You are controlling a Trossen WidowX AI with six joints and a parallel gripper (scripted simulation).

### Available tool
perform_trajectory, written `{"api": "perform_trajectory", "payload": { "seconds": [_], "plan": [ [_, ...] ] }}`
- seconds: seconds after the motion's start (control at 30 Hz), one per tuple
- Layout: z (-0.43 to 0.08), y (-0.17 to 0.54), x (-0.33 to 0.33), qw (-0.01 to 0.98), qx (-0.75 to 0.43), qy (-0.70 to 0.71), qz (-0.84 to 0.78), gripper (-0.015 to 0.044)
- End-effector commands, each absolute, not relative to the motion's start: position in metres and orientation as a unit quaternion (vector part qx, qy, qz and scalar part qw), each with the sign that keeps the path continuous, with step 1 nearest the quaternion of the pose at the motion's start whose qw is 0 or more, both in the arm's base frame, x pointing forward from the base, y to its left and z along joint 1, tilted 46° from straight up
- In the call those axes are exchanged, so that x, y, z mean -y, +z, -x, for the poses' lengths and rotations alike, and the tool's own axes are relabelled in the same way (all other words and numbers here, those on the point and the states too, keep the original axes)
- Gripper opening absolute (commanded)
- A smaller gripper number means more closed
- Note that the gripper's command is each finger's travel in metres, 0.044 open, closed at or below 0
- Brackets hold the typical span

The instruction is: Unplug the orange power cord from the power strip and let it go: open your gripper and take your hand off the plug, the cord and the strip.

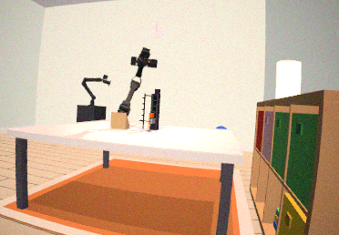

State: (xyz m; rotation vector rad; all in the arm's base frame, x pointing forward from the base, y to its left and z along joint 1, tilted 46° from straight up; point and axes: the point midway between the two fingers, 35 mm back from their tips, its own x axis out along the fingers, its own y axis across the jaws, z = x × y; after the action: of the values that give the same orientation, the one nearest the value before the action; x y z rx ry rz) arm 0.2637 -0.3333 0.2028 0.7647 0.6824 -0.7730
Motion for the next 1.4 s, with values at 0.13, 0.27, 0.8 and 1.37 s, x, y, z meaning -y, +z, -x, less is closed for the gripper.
{"api": "perform_trajectory", "payload": {
  "seconds": [0.13, 0.27, 0.8, 1.37],
  "plan": [
    [-0.287, 0.118, 0.223, 0.671, -0.471, -0.269, -0.506, 0.016],
    [-0.284, 0.091, 0.166, 0.58, -0.543, -0.243, -0.556, 0.016],
    [-0.242, 0.065, 0.036, 0.287, -0.7, -0.245, -0.606, 0.016],
    [-0.242, 0.074, 0.028, 0.287, -0.7, -0.245, -0.607, 0.016]
  ]
}}
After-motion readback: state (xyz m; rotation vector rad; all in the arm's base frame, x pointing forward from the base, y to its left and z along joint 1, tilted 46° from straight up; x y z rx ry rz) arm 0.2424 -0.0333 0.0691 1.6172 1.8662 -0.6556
